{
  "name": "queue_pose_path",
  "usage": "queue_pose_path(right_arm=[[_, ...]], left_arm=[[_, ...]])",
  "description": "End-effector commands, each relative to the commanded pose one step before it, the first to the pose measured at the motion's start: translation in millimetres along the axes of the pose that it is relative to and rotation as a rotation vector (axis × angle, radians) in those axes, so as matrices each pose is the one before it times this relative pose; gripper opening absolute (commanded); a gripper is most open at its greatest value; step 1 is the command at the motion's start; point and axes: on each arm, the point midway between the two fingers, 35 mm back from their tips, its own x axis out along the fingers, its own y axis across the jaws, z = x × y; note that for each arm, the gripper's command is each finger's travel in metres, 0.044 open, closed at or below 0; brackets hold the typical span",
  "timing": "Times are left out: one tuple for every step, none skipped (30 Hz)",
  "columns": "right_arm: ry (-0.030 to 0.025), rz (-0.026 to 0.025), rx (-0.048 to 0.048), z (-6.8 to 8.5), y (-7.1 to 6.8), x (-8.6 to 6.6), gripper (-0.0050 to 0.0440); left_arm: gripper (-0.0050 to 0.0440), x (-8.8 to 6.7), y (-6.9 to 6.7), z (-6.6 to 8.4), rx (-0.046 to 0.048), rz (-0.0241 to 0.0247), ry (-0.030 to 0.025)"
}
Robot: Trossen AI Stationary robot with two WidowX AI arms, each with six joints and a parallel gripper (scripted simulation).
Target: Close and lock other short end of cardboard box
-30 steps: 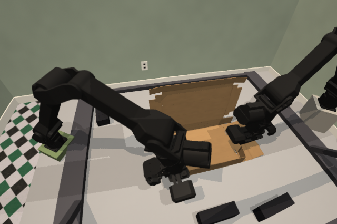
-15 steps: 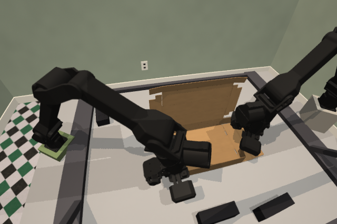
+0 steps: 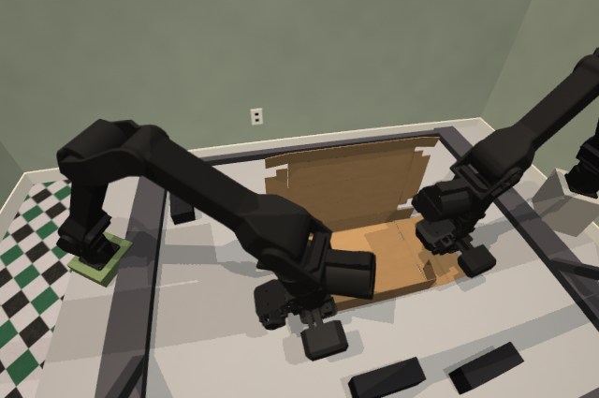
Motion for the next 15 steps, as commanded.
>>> queue_pose_path(right_arm=[[-0.02509,0.00496,-0.22022,9.29,0.51,-13.56,0.0],[0.00209,0.00114,-0.05859,-0.01,0.21,-0.47,0.0],[0.00205,0.00128,-0.05848,0.0,0.21,-0.48,0.0],[0.00197,0.00139,-0.05839,0.01,0.21,-0.48,0.0],[0.00189,0.0015,-0.05861,0.02,0.21,-0.49,0.0],[0.0,0.0,0.0,0.0,0.0,0.0,0.0],[0.0,0.0,0.0,0.0,0.0,0.0,0.0],[0.00177,0.00165,-0.0986,0.03,0.21,-0.49,0.0],[0.00273,0.00304,-0.08035,0.07,0.36,-0.83,0.0],[0.00204,0.00262,-0.05764,0.08,0.29,-0.68,0.0],[0.00136,0.00196,-0.05922,0.07,0.21,-0.49,0.0],[0.00128,0.00209,-0.05921,0.08,0.21,-0.5,0.0],[0.00115,0.00216,-0.05904,0.09,0.21,-0.5,0.0],[0.00102,0.00222,-0.05875,0.1,0.2,-0.51,0.0],[0.00089,0.00226,-0.05897,0.11,0.2,-0.5,0.0]], left_arm=[[0.0,-11.53,2.58,-6.84,-0.00064,0.01757,0.02824],[0.0,0.0,0.0,0.0,0.0,0.0,0.0],[0.0,0.0,0.0,0.0,0.0,0.0,0.0],[0.0,0.0,0.0,0.0,0.0,0.0,0.0],[0.0,0.0,0.0,0.0,0.0,0.0,0.0],[0.0,0.0,0.0,0.0,0.0,0.0,0.0],[0.0,0.0,0.0,0.0,0.0,0.0,0.0],[0.0,0.0,0.0,0.0,0.0,0.0,0.0],[0.0,0.0,0.0,0.0,0.0,0.0,0.0],[0.0,0.0,0.0,0.0,0.0,0.0,0.0],[0.0,0.0,0.0,0.0,0.0,0.0,0.0],[0.0,0.0,0.0,0.0,0.0,0.0,0.0],[0.0,0.0,0.0,0.0,0.0,0.0,0.0],[0.0,0.0,0.0,0.0,0.0,0.0,0.0],[0.0,0.0,0.0,0.0,0.0,0.0,0.0]])
